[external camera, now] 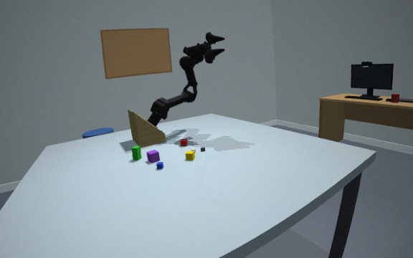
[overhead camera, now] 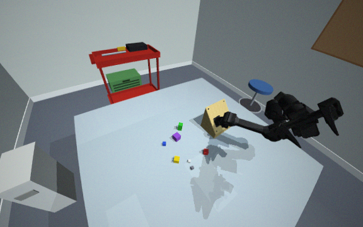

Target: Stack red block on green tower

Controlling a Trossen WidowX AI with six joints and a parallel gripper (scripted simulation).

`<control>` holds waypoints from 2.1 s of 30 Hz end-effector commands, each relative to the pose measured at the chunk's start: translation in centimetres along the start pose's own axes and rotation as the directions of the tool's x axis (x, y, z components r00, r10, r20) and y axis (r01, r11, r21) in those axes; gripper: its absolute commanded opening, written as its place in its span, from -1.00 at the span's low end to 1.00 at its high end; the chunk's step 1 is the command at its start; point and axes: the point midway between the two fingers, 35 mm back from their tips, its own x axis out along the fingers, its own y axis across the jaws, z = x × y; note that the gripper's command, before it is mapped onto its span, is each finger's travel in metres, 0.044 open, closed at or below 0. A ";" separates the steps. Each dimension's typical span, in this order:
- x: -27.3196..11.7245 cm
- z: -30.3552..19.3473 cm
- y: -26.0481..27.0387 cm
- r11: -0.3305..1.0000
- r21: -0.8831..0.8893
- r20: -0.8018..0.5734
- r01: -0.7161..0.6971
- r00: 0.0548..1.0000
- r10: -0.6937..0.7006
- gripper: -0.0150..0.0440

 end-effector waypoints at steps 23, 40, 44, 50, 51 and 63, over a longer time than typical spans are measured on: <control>-1.6 -13.5 21.4 0.115 0.978 -0.208 0.174 0.814 0.542 1.00; -9.9 -5.6 38.1 -0.385 0.563 0.209 0.731 0.325 0.922 1.00; -12.7 -2.1 39.9 -0.314 0.411 0.354 0.855 0.168 0.920 1.00; -17.1 3.1 40.5 -0.077 0.233 0.565 0.969 -0.070 0.822 1.00; -17.6 3.6 40.4 -0.051 0.222 0.581 0.974 -0.090 0.809 1.00; -18.4 4.0 40.2 -0.030 0.213 0.595 0.977 -0.106 0.797 1.00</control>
